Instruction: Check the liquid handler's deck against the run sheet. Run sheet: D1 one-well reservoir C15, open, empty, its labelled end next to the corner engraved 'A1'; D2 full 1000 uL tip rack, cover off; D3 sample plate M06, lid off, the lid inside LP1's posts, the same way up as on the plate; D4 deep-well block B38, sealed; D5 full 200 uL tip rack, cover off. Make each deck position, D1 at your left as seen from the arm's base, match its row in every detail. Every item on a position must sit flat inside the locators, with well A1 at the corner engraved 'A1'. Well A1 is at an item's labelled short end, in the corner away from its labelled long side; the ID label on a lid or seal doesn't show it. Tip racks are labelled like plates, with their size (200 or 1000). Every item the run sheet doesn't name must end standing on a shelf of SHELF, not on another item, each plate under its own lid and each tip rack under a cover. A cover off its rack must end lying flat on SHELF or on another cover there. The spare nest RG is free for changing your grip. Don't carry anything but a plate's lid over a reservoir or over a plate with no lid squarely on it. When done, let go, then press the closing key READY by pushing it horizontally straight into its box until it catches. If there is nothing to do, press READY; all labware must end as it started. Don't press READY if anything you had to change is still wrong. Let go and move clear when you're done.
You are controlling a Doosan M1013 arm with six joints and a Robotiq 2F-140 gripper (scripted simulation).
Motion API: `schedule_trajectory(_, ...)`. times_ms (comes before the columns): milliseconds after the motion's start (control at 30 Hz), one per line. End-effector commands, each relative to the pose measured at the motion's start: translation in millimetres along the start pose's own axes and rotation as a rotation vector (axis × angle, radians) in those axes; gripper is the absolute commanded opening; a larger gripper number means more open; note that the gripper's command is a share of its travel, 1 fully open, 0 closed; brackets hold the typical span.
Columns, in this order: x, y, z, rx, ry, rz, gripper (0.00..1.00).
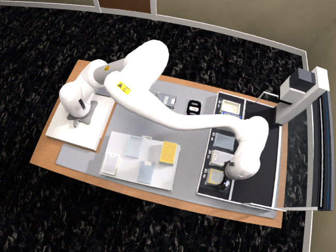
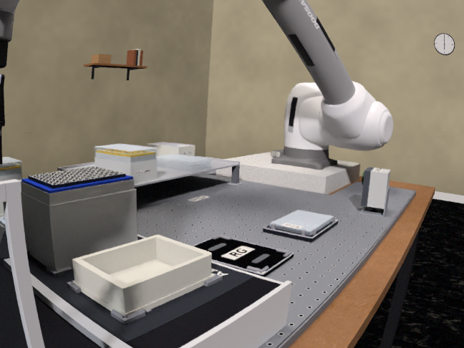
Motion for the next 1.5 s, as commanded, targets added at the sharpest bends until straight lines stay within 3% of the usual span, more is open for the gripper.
schedule_trajectory(0, 0.1, 0, 0, 0.0, 0.002, 0.001, 0.67)
schedule_trajectory(400, 19.8, 0, 0, 0.0, 0.002, 0.001, 0.67)
schedule_trajectory(800, 19.7, 0, 0, 0.0, 0.002, 0.001, 0.67)
schedule_trajectory(833, 19.7, 0, 0, 0.0, 0.002, 0.001, 0.1)
schedule_trajectory(1467, 19.7, 0, 0, 0.0, 0.002, 0.001, 0.1)
Point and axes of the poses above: the point where the finger pads meet when closed, its own x axis out along the fingers, its own y axis across the jaws, z = x × y, the point moved 10 cm from there along -x, back along the fingers, and after that the axes turned 12 degrees about -x, right-handed, at the moved point
